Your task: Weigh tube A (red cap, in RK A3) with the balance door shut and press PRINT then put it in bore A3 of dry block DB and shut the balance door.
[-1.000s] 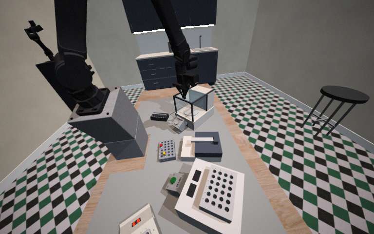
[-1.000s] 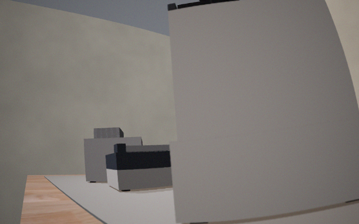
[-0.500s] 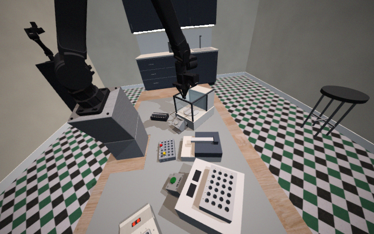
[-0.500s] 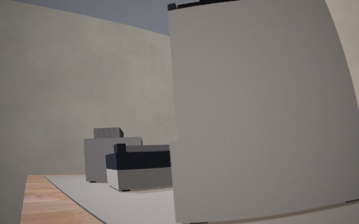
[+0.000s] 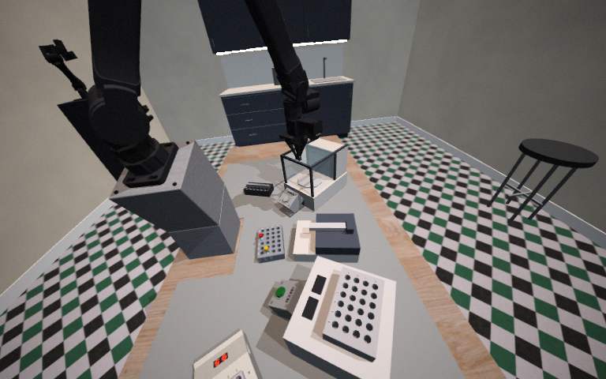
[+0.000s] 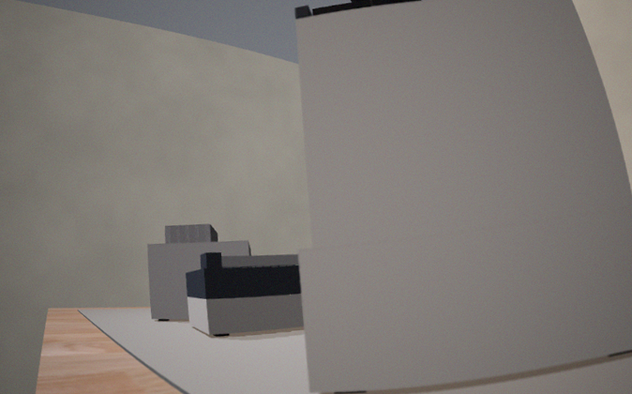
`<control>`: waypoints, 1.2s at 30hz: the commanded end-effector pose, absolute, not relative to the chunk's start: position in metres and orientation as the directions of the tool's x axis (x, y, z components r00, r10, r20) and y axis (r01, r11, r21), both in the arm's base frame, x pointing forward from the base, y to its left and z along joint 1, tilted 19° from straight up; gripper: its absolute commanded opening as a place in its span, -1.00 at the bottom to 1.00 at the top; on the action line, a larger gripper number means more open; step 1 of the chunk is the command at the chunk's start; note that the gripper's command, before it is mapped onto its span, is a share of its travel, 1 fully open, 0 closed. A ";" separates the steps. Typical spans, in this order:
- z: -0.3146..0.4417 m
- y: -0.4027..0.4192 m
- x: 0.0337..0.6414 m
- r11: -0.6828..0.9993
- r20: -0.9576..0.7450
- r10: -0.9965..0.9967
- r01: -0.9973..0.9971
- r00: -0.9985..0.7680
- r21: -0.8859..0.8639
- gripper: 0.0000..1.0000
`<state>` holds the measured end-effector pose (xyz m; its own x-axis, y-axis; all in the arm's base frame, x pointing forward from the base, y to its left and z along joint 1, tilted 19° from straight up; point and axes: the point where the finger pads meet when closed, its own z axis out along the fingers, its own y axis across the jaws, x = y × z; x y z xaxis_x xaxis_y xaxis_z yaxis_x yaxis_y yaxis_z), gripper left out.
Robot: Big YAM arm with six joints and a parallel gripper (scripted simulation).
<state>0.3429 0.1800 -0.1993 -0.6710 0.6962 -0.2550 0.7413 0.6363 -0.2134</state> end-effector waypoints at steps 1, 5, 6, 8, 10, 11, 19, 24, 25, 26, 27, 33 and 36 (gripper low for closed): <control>-0.196 0.186 0.352 0.640 -0.259 0.698 0.744 -0.668 -0.192 -0.88; -0.196 0.186 0.352 0.640 -0.259 0.698 0.744 -0.668 -0.192 -0.88; -0.196 0.186 0.352 0.640 -0.259 0.698 0.744 -0.668 -0.192 -0.88; -0.196 0.186 0.352 0.640 -0.259 0.698 0.744 -0.668 -0.192 -0.88; -0.196 0.186 0.352 0.640 -0.259 0.698 0.744 -0.668 -0.192 -0.88; -0.196 0.186 0.352 0.640 -0.259 0.698 0.744 -0.668 -0.192 -0.88; -0.203 0.193 0.361 0.640 -0.258 0.697 0.743 -0.669 -0.198 -0.88; -0.204 0.196 0.362 0.640 -0.258 0.696 0.742 -0.670 -0.198 -0.88; -0.204 0.198 0.364 0.641 -0.260 0.697 0.743 -0.668 -0.191 -0.88; -0.204 0.198 0.364 0.641 -0.259 0.696 0.742 -0.670 -0.197 -0.88; -0.204 0.198 0.363 0.641 -0.259 0.695 0.741 -0.671 -0.200 -0.88; -0.205 0.204 0.368 0.642 -0.261 0.694 0.741 -0.670 -0.196 -0.88; -0.206 0.206 0.370 0.641 -0.261 0.695 0.742 -0.670 -0.196 -0.88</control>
<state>0.3534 0.1888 -0.2023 -0.6735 0.6951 -0.2513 0.7391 0.6357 -0.2227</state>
